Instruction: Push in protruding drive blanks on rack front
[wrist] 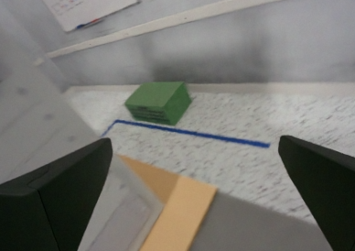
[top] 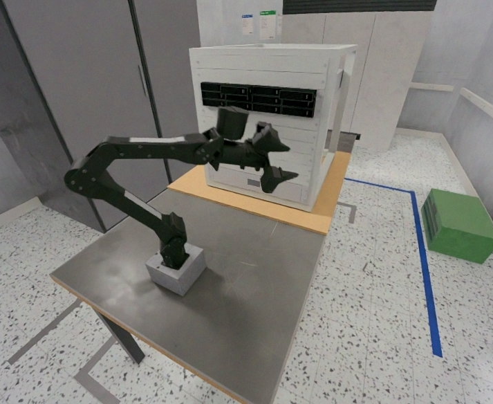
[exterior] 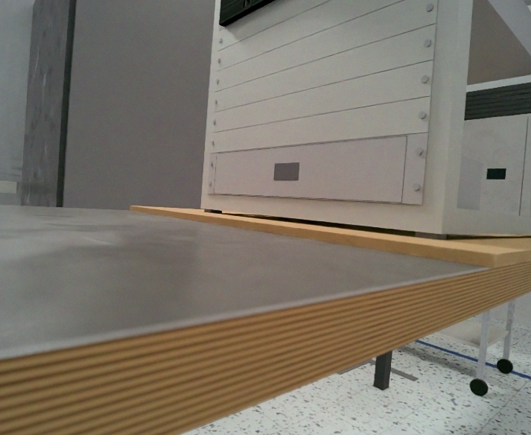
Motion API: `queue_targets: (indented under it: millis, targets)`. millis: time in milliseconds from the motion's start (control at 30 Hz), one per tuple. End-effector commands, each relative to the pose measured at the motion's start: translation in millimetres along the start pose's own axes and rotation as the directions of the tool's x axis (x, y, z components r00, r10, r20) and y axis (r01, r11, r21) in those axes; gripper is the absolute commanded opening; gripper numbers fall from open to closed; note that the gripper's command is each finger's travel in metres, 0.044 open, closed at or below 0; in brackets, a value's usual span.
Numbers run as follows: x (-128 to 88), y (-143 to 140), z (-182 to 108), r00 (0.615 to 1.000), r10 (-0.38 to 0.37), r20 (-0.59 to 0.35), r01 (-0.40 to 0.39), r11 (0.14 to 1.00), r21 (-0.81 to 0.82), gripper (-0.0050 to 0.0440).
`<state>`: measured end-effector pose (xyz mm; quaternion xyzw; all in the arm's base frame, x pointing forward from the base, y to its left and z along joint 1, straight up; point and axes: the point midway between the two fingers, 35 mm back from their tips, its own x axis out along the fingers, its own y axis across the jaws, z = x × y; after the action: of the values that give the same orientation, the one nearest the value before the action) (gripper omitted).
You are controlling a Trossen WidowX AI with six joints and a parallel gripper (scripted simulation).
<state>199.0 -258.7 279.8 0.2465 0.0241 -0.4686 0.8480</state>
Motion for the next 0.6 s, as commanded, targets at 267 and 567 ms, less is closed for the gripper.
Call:
queue_targets:
  millis: [267,567]
  targets:
    - [-55,53,3,0.957,0.255,-0.14,-0.2,0.926,0.319,0.044]
    - [-86,82,-2,0.89,0.414,-0.192,-0.27,0.817,0.509,0.044]
